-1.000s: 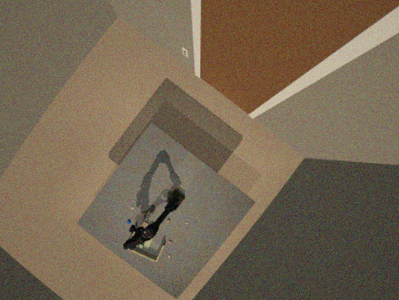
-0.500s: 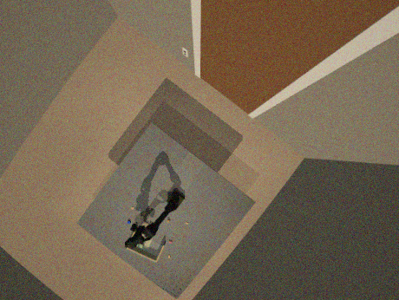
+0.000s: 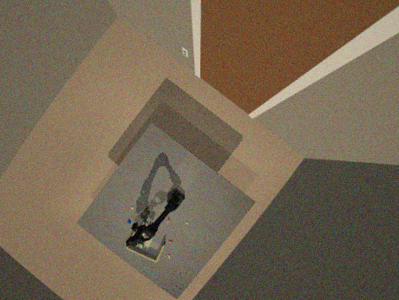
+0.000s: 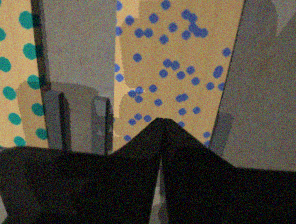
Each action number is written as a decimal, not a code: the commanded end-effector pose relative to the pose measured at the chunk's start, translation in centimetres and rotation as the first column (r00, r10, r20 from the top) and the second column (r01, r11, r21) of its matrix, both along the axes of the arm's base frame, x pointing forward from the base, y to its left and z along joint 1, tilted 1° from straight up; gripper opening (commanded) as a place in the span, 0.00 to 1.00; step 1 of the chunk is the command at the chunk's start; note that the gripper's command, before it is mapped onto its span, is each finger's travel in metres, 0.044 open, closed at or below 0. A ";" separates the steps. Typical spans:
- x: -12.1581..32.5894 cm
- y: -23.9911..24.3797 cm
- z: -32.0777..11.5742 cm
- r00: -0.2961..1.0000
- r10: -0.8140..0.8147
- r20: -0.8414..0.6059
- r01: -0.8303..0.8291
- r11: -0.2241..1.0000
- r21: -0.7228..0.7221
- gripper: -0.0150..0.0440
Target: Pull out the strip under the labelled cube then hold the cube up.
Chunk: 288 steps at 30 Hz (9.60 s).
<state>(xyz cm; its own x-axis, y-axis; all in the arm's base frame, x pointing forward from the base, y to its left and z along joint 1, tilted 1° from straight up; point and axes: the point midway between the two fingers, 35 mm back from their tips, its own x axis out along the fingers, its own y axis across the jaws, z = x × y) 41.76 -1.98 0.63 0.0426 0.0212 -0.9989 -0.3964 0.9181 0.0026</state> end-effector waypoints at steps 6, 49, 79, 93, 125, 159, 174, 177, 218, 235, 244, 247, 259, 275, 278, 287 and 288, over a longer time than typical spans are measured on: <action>0.0 0.0 -0.1 1.000 0.000 -0.001 0.000 1.000 -0.003 0.25; 0.1 0.0 -0.5 1.000 0.000 -0.001 0.000 1.000 -0.003 0.25; -1.2 -0.5 -0.8 1.000 0.000 -0.002 0.000 1.000 -0.004 0.25; -3.1 -1.3 -1.0 1.000 0.000 -0.004 0.000 1.000 -0.005 0.25; -7.6 -3.1 -1.4 1.000 -0.001 -0.008 0.000 1.000 -0.006 0.25; -12.4 -5.0 -1.7 1.000 -0.001 -0.012 0.000 1.000 -0.008 0.25; -14.5 -5.8 -1.8 1.000 -0.001 -0.014 0.000 1.000 -0.009 0.25; -15.0 -6.0 -1.8 1.000 -0.001 -0.014 0.000 1.000 -0.009 0.25; -14.0 -6.0 3.0 0.997 -0.069 -0.014 0.069 0.998 -0.007 0.48; -8.8 -3.5 3.9 0.997 -0.071 -0.009 0.071 0.997 -0.004 1.00; -5.9 -2.2 4.4 0.997 -0.071 -0.007 0.071 0.998 -0.003 1.00; -5.0 -1.7 4.6 0.997 -0.071 -0.006 0.071 0.998 -0.002 1.00; -1.1 -0.1 5.4 0.998 -0.070 -0.003 0.070 0.998 -0.001 1.00; 2.0 1.3 5.4 0.998 -0.070 0.000 0.070 0.998 0.001 0.73; 2.0 1.3 4.9 0.998 -0.070 0.000 0.070 0.998 0.001 0.68; 2.2 1.3 3.4 0.998 -0.070 0.000 0.070 0.998 0.001 0.68; 2.2 1.3 3.2 0.998 -0.070 0.000 0.070 0.998 0.001 0.68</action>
